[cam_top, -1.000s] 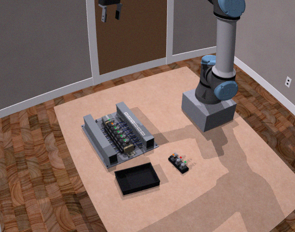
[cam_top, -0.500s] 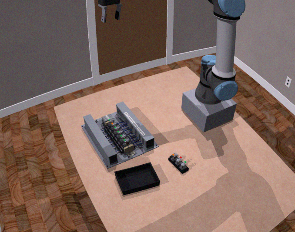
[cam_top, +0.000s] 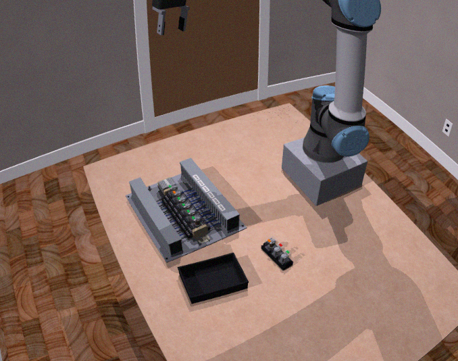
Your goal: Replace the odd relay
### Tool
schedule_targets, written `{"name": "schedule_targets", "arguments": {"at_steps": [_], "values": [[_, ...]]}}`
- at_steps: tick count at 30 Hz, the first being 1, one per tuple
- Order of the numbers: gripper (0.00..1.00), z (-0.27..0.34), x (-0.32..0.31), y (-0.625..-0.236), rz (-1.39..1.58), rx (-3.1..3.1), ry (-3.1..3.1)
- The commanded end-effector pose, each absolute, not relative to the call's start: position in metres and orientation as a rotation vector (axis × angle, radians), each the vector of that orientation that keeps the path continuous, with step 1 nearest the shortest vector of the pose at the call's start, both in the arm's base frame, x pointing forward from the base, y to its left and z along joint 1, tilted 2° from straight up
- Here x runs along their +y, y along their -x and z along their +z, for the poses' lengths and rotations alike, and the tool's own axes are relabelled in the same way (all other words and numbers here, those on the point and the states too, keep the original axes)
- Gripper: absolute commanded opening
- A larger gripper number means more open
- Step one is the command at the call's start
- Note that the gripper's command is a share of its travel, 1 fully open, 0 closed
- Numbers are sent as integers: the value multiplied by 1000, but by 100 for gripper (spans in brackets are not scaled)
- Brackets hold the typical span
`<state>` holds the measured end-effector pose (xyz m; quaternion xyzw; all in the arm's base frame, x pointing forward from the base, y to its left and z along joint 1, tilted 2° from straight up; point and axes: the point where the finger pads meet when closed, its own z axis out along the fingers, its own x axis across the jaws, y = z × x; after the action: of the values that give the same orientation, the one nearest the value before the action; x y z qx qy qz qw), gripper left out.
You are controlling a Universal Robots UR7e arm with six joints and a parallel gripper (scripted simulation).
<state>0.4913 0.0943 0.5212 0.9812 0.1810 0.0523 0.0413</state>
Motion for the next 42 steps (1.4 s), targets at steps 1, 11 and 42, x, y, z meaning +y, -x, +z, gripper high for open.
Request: {"name": "schedule_targets", "arguments": {"at_steps": [1,11,42], "values": [[100,521,94,-491,162,554,-3004],[100,521,94,-492,128,527,-3020],[100,461,90,-492,-10,416,-3081]]}}
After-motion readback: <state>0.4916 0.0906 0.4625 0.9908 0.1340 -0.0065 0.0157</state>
